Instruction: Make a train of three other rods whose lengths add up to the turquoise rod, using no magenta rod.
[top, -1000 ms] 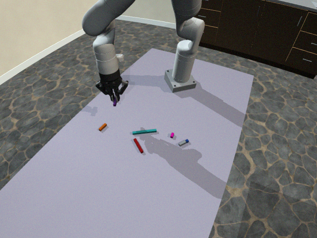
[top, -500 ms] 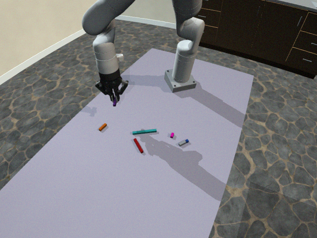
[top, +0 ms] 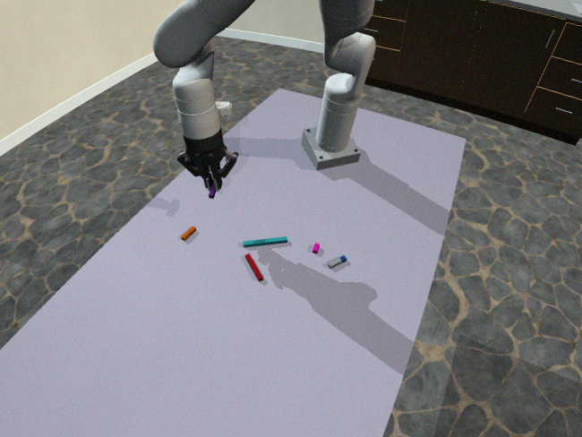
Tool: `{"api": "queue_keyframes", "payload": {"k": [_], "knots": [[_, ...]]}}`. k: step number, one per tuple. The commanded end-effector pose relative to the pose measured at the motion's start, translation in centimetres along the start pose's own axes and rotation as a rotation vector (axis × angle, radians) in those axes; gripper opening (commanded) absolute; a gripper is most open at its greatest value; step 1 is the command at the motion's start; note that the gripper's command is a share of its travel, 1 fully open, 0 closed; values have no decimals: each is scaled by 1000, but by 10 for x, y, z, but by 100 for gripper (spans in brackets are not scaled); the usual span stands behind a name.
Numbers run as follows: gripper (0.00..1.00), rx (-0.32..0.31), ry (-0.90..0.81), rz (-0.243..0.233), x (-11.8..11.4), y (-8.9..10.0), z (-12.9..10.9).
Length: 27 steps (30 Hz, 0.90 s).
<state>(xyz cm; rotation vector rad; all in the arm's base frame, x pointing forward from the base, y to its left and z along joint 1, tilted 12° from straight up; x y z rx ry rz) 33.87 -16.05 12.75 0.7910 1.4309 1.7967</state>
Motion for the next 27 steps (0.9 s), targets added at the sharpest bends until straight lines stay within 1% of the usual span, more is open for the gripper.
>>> {"api": "queue_keyframes", "payload": {"k": [1,5,12,19,21,27], "knots": [[5,2,-5,2,5,-1,10],[5,4,-30,2,8,-1,16],[5,13,-138,1,24,-3,40],[5,21,-276,-3,46,-4,70],[5,21,-276,-3,46,-4,70],[5,23,-409,-8,70,-4,97]]}}
Point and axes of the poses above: the point where the finger pads meet when closed, its own y axis back along the fingers, its own x axis across the jaws, z = x × y, the point moved 3 cm from there along y, back along the fingers, and after that the axes turned 13 degrees about y, right-handed, at the moved point
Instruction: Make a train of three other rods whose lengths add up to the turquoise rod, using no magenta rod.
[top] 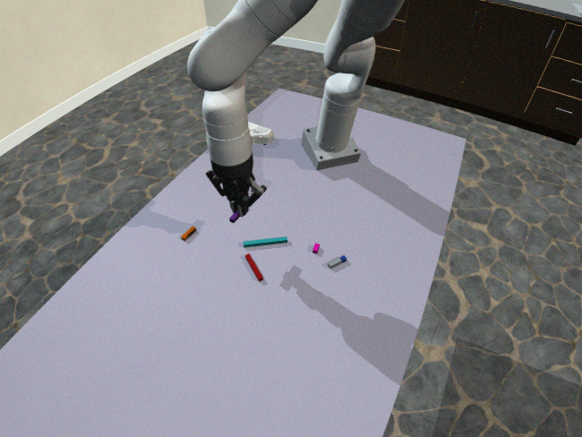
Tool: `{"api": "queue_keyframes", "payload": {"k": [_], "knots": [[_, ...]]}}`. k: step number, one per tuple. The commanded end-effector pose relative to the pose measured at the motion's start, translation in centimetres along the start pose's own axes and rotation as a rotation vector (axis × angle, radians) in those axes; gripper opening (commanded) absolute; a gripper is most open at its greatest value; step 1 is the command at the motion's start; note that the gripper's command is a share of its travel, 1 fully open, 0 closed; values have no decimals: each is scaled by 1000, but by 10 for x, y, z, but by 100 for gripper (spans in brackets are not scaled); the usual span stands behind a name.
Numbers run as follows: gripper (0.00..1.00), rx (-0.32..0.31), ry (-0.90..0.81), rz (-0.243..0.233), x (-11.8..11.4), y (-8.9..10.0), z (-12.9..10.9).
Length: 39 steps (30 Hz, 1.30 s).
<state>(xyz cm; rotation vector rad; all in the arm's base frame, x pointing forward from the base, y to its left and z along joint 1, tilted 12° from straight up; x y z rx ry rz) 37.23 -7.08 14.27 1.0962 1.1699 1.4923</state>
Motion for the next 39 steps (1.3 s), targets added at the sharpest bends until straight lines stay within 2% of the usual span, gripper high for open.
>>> {"api": "queue_keyframes", "payload": {"k": [1,9,11,24,39], "knots": [[5,2,-7,2,27,0,12],[5,-2,-185,1,74,1,26],[5,-2,-185,1,74,1,26],[5,-14,-421,12,140,6,37],[5,-19,-534,24,172,9,38]]}}
Point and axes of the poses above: the point where the finger pads meet when closed, its own y axis back along the fingers, its own x axis across the jaws, z = x × y, the point moved 3 cm from there along y, back along the fingers, and after that the axes turned 13 degrees about y, right-handed, at the moved point
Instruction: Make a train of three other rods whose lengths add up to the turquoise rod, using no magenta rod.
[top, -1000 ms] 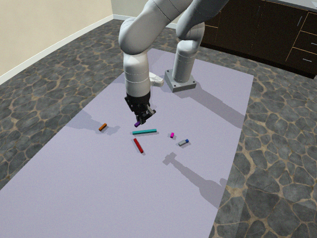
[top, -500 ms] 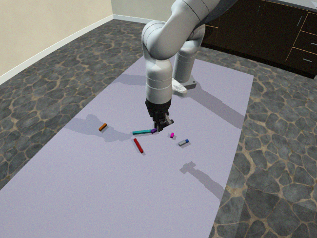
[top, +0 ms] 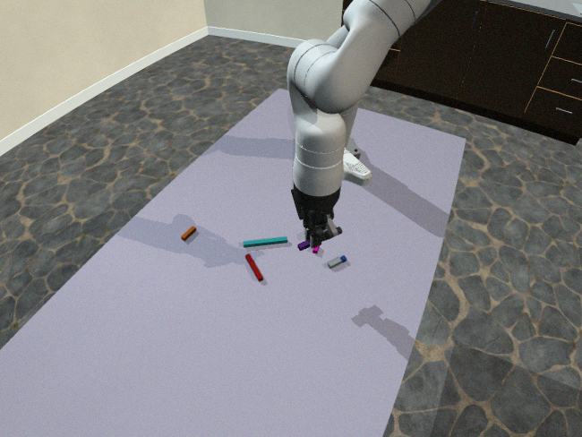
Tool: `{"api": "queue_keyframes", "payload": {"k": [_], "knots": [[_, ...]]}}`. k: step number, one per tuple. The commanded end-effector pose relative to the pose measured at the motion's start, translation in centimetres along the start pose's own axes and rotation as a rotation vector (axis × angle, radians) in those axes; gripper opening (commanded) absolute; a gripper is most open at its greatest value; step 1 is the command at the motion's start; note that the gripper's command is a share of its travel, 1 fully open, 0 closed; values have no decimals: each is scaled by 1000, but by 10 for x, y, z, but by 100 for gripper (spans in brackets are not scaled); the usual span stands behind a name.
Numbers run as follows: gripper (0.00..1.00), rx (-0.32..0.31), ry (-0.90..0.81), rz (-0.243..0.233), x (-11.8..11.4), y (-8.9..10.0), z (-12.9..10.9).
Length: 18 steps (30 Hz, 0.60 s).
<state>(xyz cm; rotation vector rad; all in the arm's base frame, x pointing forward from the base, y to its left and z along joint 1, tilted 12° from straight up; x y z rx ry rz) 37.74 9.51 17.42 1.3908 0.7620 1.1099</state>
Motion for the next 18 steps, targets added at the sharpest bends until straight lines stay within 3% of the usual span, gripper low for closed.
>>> {"api": "queue_keyframes", "payload": {"k": [1,18], "knots": [[5,1,7,5,7,1,-4],[5,1,-3,6,10,1,-6]]}}
Point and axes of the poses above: the point where the finger pads meet when closed, its own y axis back along the fingers, its own x axis across the jaws, z = x × y, the point moved 3 cm from there along y, back along the fingers, and after that the axes turned 13 degrees about y, right-handed, at the moved point
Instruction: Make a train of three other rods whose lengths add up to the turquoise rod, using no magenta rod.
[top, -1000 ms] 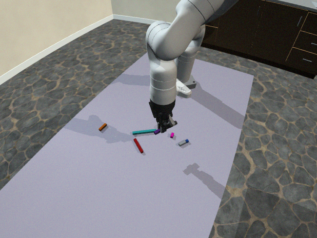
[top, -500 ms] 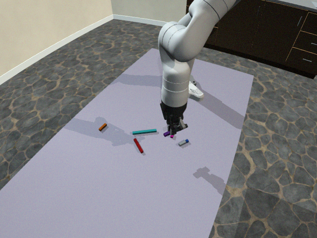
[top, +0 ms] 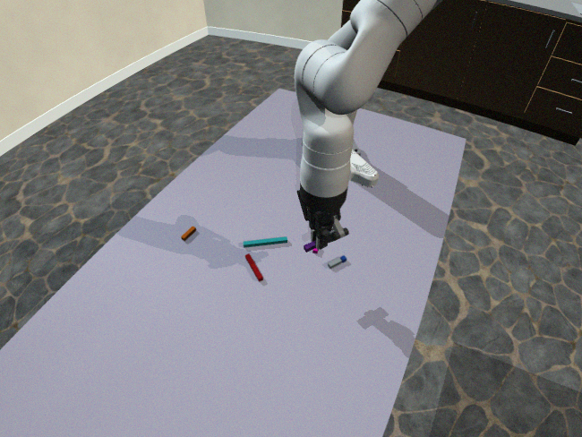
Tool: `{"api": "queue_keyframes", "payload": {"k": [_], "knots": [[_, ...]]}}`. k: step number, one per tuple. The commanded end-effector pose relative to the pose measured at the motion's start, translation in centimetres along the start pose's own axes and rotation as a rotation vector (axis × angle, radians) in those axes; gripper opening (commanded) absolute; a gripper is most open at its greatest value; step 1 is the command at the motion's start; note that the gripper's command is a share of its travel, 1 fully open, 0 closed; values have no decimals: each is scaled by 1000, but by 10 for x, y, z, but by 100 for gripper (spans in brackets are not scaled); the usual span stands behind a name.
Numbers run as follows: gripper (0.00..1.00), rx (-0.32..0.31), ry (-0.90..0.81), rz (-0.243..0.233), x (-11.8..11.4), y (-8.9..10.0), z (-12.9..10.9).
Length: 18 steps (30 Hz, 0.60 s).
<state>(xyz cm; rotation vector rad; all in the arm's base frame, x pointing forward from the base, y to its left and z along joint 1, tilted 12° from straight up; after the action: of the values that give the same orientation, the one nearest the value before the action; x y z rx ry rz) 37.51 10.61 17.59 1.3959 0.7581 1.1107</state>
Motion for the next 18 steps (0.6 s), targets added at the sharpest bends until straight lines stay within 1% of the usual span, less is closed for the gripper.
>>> {"api": "queue_keyframes", "payload": {"k": [1,11,14,18], "knots": [[5,-1,0,1,0,0,0],[5,-1,0,1,0,-3,0],[5,0,0,1,0,-8,0],[5,0,0,1,1,-21,0]]}}
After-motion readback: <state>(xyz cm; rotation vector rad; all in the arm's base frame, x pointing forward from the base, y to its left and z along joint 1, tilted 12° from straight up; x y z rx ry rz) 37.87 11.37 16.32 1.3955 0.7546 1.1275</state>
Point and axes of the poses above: the point where the finger pads meet when closed, its own y axis back along the fingers, its own x axis across the jaws, z = x × y, the point moved 3 cm from there along y, back along the fingers, and after that the axes turned 13 degrees about y, right-handed, at the moved point
